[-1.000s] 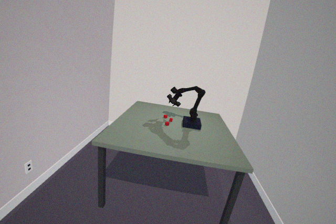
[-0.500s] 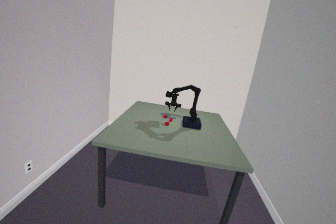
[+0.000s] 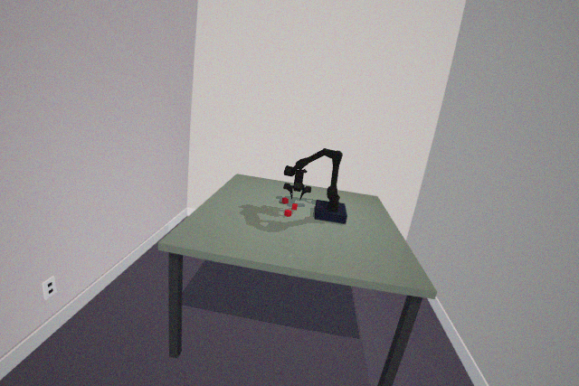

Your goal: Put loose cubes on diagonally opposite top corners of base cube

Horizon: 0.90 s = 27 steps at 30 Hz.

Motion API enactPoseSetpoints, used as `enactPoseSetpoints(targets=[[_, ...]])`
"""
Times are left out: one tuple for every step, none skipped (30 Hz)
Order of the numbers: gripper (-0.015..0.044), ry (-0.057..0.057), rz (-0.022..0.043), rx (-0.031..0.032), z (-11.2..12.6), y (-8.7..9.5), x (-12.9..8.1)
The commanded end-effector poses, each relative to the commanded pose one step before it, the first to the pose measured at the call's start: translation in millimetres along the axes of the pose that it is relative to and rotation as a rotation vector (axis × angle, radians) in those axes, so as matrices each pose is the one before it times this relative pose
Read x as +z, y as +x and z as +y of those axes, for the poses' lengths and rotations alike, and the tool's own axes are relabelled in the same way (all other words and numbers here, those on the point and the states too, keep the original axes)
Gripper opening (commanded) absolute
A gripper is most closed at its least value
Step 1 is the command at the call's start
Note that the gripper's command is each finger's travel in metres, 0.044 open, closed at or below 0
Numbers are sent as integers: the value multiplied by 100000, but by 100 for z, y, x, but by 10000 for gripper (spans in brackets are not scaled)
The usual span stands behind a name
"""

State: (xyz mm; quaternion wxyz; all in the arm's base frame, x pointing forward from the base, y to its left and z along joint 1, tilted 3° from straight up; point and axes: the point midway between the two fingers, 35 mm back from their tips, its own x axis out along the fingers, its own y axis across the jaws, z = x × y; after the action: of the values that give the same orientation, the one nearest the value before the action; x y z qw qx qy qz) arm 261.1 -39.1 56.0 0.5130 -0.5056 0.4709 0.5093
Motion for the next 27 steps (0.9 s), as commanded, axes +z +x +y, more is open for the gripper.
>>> enactPoseSetpoints(targets=[[265,363,-208,-915,-81,793,64],[265,0,-2,1,-4,253,-1],[265,0,-3,2,-1,420,0],[265,0,-3,2,6,418,2],[265,0,-2,2,7,250,2],[265,0,-1,1,3,83,1],[265,0,0,0,0,0,0],[265,0,0,0,0,0,0],[265,0,0,0,-2,28,0],[265,0,0,0,-5,83,-1],[265,0,-1,0,-7,138,-2],[265,0,-1,0,-8,166,-2],[265,0,-1,0,-7,166,-1],[265,0,-1,0,-6,166,-1],[265,0,-1,1,-4,165,-1],[265,0,-1,1,-3,165,-1],[265,0,-1,1,-2,165,0],[265,0,-1,1,-1,164,0],[265,0,-1,1,0,164,0],[265,0,-1,1,1,164,0],[265,0,-1,1,2,163,1],[265,0,-1,1,3,163,1],[265,0,-1,1,5,163,1],[265,0,-1,2,6,162,1],[265,0,-1,2,7,162,2],[265,0,-1,2,8,162,2],[265,0,-1,2,9,161,2]])
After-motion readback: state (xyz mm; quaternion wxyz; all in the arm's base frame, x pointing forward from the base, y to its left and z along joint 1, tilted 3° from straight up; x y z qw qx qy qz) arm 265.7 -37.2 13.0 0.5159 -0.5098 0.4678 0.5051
